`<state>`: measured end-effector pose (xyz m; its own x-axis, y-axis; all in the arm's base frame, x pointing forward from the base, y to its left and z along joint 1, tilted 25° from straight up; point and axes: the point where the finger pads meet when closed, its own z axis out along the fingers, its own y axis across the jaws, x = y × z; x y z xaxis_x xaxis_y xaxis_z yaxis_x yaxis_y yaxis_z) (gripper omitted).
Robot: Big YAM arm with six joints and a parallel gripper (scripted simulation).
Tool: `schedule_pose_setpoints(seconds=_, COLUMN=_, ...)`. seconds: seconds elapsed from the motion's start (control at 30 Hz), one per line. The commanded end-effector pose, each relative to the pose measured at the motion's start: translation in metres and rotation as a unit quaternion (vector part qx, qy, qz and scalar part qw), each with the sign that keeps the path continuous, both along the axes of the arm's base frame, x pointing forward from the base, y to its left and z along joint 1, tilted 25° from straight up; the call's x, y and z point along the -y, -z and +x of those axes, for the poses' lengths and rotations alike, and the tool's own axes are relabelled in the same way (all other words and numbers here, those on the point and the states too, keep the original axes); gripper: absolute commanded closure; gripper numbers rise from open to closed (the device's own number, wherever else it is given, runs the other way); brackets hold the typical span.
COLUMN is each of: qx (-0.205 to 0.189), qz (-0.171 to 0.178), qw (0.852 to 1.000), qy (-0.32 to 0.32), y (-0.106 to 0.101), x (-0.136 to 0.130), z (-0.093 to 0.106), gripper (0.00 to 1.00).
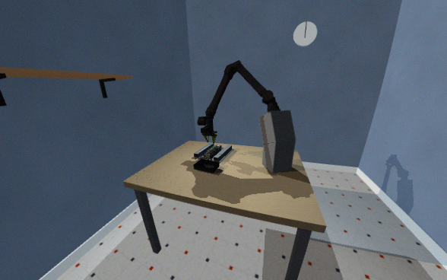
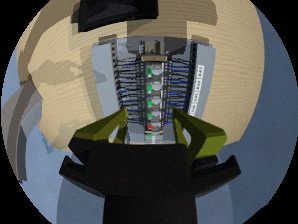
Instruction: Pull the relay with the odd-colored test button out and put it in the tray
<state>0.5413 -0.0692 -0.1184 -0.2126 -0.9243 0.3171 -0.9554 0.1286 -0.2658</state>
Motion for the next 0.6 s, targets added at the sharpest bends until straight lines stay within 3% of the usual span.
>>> schedule_pose_setpoints(seconds=0.0, qx=0.021, qz=-0.003, qw=1.0, qy=-0.002, y=-0.026, x=0.033, z=0.007, gripper=0.41)
schedule_pose_setpoints(seconds=0.33, qx=0.021, qz=-0.005, qw=1.0, qy=-0.003, y=-0.034, x=0.079, z=-0.001, gripper=0.41)
schedule_pose_setpoints(seconds=0.57, qx=0.016, qz=-0.004, qw=1.0, qy=-0.01, y=-0.032, x=0.077, z=-0.001, gripper=0.41)
